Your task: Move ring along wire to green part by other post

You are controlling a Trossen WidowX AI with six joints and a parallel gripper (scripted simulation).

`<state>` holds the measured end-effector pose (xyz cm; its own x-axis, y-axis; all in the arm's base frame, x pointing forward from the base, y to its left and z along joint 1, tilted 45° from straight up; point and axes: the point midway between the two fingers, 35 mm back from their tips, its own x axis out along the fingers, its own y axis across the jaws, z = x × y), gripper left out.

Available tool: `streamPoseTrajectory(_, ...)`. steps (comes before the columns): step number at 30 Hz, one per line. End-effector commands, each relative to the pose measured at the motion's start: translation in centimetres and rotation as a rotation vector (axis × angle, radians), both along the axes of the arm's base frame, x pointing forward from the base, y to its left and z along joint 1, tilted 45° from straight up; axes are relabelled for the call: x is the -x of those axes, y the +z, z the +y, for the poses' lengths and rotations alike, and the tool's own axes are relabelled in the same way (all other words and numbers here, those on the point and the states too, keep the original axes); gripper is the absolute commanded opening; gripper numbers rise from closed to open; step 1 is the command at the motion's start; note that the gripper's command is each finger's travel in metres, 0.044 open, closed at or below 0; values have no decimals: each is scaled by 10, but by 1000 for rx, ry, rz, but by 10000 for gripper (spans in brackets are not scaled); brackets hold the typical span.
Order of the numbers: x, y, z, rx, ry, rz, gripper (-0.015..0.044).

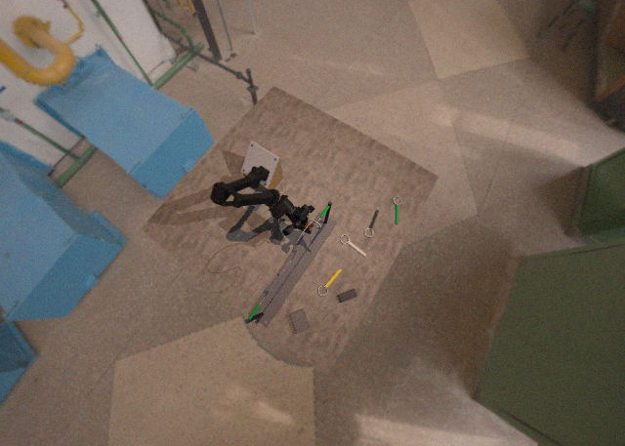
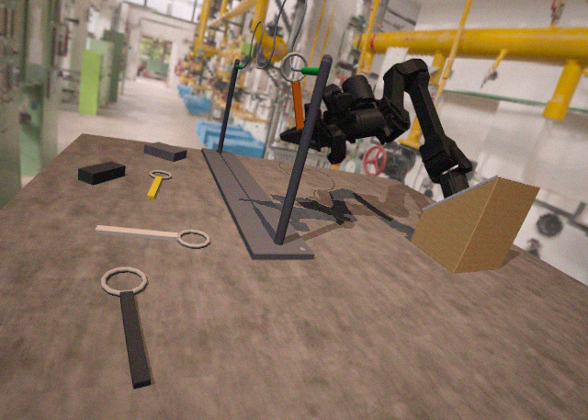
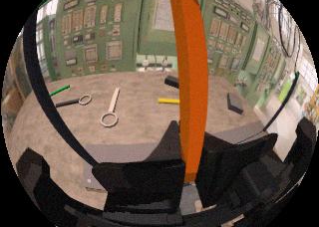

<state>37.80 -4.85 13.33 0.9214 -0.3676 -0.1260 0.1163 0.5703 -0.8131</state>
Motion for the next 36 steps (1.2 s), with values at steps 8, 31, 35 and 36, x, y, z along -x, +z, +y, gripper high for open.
streamPoseTrajectory(8, 3, -20, 14, -98, -1, 15, -150)
streamPoseTrajectory(31, 3, -40, 34, -133, 0, 15, -150)
streamPoseTrajectory(35, 3, -43, 37, -133, 1, 15, -150)
streamPoseTrajectory(36, 3, -43, 37, -133, 1, 15, -150)
